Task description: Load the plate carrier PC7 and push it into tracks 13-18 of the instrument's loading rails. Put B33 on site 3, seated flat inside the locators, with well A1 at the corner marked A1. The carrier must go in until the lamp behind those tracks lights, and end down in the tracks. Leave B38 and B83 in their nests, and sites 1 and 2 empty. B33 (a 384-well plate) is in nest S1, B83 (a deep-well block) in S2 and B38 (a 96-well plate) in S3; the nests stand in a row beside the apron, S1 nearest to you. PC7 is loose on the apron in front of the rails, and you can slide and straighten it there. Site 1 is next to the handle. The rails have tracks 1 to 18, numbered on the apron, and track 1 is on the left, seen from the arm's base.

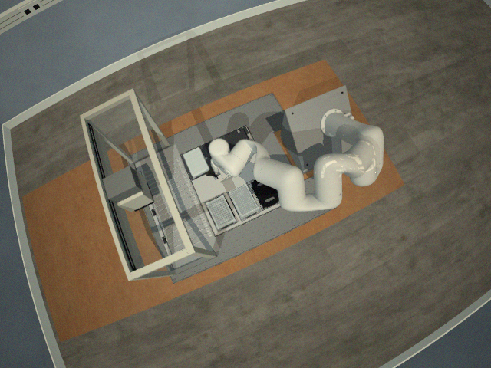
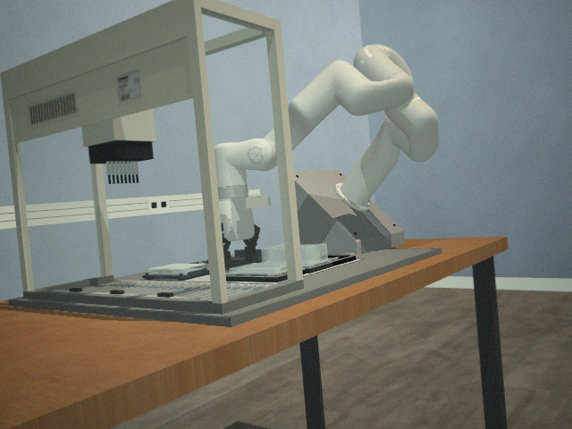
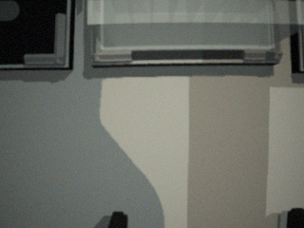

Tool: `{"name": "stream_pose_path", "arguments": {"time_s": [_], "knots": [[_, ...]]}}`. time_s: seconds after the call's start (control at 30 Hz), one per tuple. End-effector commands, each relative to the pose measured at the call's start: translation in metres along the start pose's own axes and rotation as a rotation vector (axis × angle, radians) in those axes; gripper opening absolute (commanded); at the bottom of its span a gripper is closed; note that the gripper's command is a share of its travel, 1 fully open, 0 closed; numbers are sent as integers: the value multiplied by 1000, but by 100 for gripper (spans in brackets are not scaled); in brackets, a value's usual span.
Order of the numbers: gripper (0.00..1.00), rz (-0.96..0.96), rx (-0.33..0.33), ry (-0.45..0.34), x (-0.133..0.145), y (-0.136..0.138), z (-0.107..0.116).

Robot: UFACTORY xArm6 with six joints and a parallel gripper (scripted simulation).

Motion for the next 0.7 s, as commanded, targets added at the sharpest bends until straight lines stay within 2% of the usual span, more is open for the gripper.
{"name": "stream_pose_path", "arguments": {"time_s": [0.0, 0.67], "knots": [[100, 1, 3, -2, 0, 1, 0], [100, 1, 3, -2, 1, 1, -5]]}}
Point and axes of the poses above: the point where the finger pads meet when closed, its own z axis back along the fingers, its own y axis across the jaws, x = y × z, the point moved 1 cm from there along z, back along the fingers, and after that the axes turned 15 degrees about z, right-handed, at the moved point
